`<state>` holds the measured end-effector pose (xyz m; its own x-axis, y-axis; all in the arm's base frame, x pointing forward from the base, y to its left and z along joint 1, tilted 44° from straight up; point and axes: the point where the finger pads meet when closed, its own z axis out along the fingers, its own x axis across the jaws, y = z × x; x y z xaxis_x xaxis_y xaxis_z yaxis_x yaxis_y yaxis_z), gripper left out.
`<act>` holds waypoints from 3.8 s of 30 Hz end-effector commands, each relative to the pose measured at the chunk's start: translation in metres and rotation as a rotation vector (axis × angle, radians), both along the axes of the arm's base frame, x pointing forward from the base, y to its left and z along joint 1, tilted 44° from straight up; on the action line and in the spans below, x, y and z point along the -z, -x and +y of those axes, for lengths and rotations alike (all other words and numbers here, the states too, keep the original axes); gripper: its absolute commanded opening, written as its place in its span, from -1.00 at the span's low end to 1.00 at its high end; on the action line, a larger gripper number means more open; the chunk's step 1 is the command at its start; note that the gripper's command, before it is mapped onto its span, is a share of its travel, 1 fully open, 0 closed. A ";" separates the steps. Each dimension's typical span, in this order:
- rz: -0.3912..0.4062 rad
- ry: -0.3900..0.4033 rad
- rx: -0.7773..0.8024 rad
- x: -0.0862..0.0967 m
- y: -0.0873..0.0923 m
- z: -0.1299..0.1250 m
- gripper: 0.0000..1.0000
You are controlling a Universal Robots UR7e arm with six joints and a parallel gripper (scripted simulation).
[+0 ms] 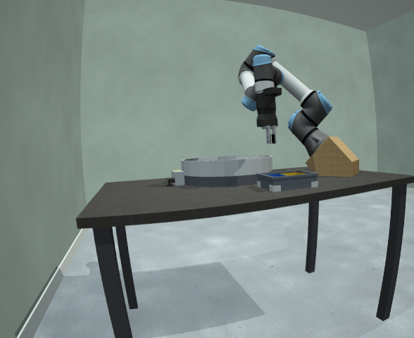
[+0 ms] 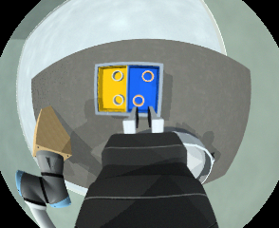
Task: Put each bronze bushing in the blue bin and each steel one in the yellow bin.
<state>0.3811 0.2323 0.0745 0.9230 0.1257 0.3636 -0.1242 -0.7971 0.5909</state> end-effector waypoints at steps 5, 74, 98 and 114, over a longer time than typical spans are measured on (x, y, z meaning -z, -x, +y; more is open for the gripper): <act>-0.001 -0.001 0.000 0.000 0.000 0.000 -0.16; -0.001 -0.001 0.000 -0.049 0.038 -0.099 -0.21; 0.000 0.000 0.000 -0.107 0.083 -0.217 -0.21; 0.000 0.000 0.000 -0.138 0.107 -0.280 -0.21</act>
